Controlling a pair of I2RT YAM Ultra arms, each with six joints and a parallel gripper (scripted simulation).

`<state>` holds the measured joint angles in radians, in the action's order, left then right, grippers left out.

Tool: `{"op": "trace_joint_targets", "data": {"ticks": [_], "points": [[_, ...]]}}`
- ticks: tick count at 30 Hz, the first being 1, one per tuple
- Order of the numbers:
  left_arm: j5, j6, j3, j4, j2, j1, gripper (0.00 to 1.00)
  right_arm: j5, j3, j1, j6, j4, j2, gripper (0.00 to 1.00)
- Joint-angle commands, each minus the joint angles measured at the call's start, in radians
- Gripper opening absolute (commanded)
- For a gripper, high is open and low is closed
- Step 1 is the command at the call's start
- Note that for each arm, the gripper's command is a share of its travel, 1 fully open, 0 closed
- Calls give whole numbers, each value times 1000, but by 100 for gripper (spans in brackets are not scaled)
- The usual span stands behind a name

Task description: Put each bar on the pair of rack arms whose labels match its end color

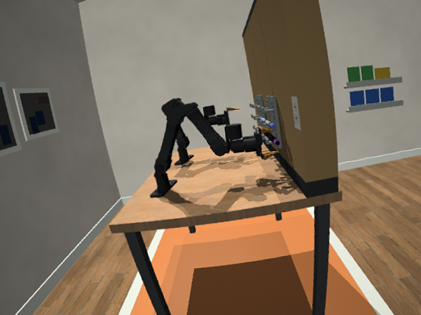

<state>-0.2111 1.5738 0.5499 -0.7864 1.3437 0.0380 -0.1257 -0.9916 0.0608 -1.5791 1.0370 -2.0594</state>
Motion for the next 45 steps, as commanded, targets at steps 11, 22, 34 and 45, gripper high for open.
{"op": "trace_joint_targets", "data": {"ticks": [11, 22, 34, 45], "points": [[-6, -3, -4, -17, 6, 9, 100, 1, -36, 8, 8, -5, 0, 34], [-6, -3, -4, -17, 6, 9, 100, 0, -35, 7, 8, -5, 1, 0], [-6, -3, -4, -17, 6, 9, 100, 0, -33, 7, 8, -4, 2, 0], [-6, -3, -4, -17, 6, 9, 100, 0, -31, 7, 8, -3, 4, 0]]}}
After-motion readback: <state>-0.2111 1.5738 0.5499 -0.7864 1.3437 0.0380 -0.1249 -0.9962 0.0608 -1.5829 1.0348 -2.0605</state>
